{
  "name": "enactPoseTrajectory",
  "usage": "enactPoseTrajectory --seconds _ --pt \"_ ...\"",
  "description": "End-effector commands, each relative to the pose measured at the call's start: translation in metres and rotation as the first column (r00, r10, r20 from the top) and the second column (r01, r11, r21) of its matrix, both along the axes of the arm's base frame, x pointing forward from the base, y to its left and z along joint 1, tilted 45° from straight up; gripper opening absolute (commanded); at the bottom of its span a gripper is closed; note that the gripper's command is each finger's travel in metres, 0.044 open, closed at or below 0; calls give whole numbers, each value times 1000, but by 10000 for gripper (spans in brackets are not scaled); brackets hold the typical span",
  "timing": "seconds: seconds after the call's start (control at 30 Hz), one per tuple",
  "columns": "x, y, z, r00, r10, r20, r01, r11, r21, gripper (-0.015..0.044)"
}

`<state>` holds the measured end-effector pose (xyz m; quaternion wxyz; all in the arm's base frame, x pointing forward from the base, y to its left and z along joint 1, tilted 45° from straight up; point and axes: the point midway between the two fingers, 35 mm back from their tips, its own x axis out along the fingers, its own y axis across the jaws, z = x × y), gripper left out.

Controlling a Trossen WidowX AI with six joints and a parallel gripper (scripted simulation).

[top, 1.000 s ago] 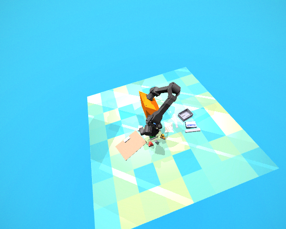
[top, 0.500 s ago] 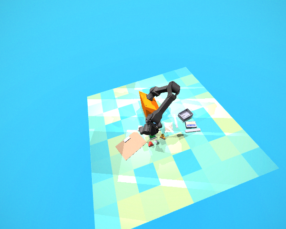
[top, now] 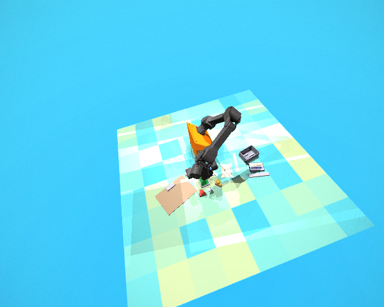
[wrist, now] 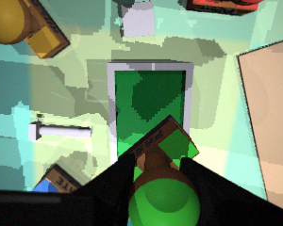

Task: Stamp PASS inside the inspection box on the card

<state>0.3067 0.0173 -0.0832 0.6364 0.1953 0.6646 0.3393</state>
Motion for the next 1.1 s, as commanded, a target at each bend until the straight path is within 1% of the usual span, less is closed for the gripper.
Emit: enactPoseTrajectory --seconds 0.0,0.27,0.67,1.07 --pt "2 -4 6 1000 6 12 -6 1000 -4 0" --pt "3 -8 15 1000 18 24 -18 1000 -4 0" --pt "4 42 67 949 222 225 -226 974 -7 0" --pt "-12 93 116 814 402 420 -429 903 -33 0"
